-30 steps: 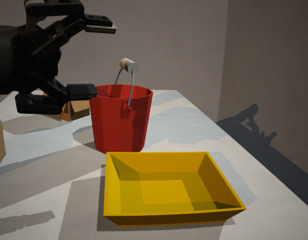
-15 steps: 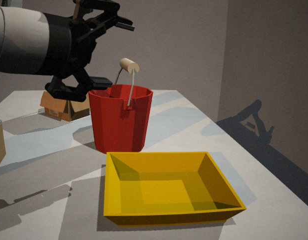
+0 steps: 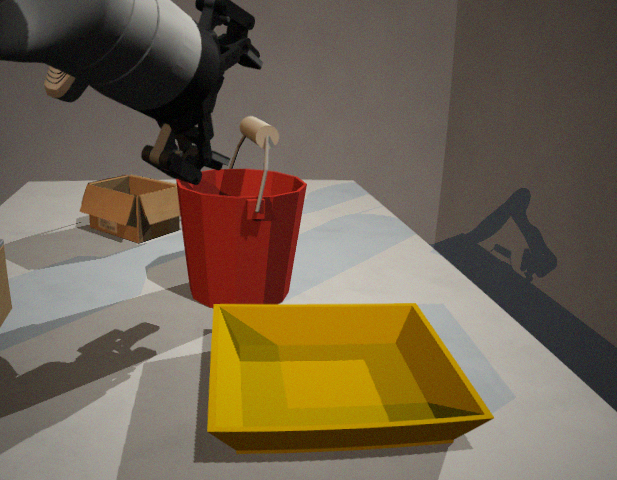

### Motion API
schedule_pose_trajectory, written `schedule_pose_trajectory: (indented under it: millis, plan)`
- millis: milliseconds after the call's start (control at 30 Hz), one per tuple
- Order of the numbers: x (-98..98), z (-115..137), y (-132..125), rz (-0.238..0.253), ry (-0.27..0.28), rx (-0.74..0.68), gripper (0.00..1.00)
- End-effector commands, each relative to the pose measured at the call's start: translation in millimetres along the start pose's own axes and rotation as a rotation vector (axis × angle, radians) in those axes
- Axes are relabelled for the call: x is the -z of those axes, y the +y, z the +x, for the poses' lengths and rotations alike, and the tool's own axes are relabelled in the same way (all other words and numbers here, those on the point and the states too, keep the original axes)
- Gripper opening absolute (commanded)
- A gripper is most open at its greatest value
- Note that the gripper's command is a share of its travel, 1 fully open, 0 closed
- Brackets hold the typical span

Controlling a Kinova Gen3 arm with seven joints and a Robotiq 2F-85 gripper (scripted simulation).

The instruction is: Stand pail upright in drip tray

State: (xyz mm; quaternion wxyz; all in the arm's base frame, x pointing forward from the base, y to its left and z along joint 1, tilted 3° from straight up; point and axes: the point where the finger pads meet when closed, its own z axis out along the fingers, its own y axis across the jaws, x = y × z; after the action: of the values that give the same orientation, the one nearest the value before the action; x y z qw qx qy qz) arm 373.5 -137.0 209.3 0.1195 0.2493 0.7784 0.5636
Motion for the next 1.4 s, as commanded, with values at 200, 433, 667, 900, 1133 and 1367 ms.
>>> schedule_pose_trajectory:
  millis: [200,433,667,900,1133,1367]
  plan:
    - [-44.6,24,11,0.162,0.206,0.183,1.0]
    - [-65.9,41,13,0.283,0.351,0.334,1.0]
    - [-78.8,52,13,0.365,0.45,0.441,1.0]
    - [-99.1,69,9,0.471,0.584,0.578,1.0]
    - [-111.2,78,9,0.542,0.673,0.681,1.0]
    - [-125.9,88,10,0.632,0.786,0.831,1.0]
